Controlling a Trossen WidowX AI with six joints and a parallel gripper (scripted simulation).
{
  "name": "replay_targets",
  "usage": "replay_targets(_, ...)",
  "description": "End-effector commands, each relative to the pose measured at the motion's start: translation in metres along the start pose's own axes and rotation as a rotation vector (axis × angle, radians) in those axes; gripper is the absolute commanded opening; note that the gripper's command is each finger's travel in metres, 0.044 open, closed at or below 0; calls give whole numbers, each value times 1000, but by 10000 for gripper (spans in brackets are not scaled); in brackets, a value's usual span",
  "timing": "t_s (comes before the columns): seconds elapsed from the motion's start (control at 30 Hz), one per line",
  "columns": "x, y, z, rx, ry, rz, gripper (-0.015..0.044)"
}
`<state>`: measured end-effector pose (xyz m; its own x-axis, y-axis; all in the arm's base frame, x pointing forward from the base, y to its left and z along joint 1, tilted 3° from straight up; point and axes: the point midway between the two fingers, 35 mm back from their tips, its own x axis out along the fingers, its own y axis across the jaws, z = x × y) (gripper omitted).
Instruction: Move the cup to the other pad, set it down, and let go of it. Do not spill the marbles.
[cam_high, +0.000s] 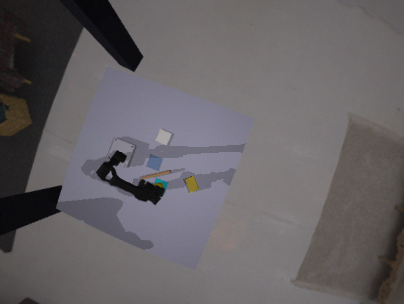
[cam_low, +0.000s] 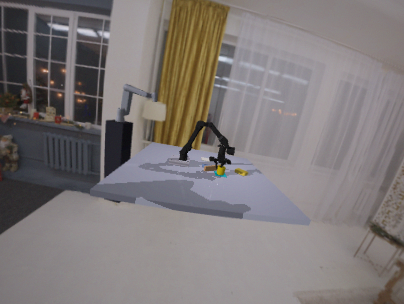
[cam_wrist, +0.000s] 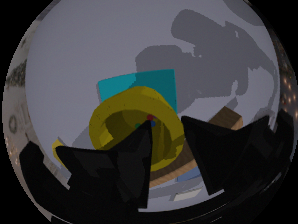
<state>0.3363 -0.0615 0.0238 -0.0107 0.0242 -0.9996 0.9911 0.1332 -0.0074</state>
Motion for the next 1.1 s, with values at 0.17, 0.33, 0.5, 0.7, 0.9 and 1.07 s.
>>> replay_targets(0.17, -13, 1, 0, -1, -1, 1, 147)
replay_targets(0.33, -20, 1, 0, -1, -1, 0, 147)
replay_targets(0.5, -27, 1, 0, -2, -1, -1, 147)
replay_targets(0.7, -36, 1, 0, -3, -1, -2, 147)
replay_targets(0.9, -45, 1, 0, -3, -1, -3, 147)
replay_targets(1.07, -51, 0, -1, -4, -1, -4, 147)
